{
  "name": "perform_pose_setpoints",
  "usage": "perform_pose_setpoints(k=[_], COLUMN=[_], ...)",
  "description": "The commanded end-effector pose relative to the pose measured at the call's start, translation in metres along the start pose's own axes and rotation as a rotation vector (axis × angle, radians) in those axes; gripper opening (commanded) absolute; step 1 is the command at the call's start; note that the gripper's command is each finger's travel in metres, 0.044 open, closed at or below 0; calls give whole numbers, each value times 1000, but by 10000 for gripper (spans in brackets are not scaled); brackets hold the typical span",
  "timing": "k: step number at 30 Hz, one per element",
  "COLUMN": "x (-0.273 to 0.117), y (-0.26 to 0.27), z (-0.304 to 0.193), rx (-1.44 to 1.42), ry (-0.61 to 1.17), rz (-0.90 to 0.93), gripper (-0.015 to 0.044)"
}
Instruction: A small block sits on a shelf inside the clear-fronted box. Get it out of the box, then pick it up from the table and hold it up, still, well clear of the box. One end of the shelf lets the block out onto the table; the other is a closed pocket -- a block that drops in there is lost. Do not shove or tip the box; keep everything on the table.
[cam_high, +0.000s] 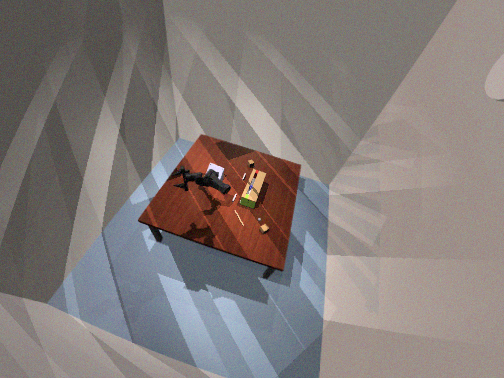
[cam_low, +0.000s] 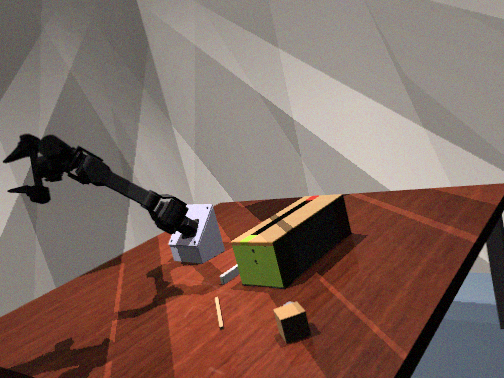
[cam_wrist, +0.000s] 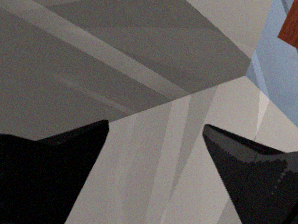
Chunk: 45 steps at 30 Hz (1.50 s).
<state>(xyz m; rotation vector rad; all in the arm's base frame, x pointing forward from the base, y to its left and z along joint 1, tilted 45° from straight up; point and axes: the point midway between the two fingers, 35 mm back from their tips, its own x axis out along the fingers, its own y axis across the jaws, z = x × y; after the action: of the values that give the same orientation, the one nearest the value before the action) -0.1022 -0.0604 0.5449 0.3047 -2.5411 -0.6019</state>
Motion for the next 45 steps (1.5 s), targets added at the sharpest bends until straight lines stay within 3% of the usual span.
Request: perform_pose_setpoints(k=[1,8,16,25,31,38,45], x=[15,12,-35,-156,-220,-321,-435], y=[37,104,181,246,252,248,210], z=[38,111,192,272,288,306,307], rx=[-18,-44,4,140,180,348,607], ry=[-156,-435,-769,-1197,-1362,-1606,-1846], rz=[149,394,671,1012,1104,1294,1488], gripper=[400,400,400,400,400,400,400])
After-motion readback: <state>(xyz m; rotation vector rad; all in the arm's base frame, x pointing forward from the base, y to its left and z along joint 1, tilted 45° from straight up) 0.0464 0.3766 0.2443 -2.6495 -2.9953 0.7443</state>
